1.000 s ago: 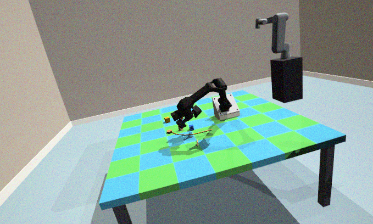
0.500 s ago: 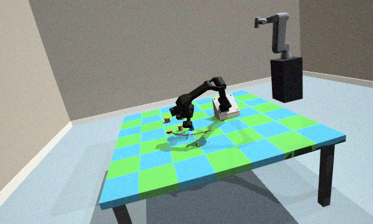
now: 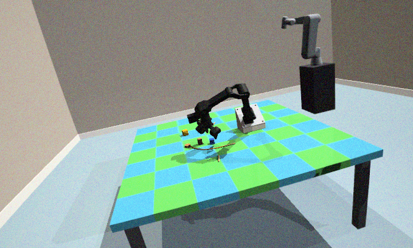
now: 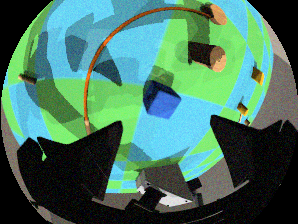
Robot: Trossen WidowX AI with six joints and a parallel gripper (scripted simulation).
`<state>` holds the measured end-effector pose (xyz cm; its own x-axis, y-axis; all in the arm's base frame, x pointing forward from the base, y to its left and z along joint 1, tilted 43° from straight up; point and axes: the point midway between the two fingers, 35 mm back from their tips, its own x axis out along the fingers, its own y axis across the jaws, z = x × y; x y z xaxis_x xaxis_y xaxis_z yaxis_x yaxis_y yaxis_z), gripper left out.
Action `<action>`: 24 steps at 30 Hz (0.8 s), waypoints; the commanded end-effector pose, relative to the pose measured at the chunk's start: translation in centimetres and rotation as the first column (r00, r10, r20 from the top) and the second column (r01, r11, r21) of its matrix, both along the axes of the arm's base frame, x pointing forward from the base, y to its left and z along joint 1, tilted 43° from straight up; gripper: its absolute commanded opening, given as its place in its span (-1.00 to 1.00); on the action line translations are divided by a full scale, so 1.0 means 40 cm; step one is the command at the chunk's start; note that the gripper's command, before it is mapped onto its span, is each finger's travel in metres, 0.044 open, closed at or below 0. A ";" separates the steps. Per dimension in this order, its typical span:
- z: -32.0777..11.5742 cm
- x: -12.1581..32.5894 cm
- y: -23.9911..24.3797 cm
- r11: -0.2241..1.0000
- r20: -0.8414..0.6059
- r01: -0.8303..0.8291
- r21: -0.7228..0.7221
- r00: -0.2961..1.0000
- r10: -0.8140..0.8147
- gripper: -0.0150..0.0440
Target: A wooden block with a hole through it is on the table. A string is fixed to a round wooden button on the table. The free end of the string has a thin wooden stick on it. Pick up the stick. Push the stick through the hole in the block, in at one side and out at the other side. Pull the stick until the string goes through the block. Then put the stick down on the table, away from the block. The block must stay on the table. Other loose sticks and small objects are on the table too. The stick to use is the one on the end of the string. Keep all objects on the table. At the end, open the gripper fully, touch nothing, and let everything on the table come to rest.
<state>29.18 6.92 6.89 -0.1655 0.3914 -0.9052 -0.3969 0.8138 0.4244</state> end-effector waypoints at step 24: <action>-0.011 -0.004 -0.045 0.393 0.786 -0.908 -0.147 0.135 0.604 1.00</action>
<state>29.16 5.51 6.46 -0.0479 0.6459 -0.7620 -0.9947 -0.1007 -0.0228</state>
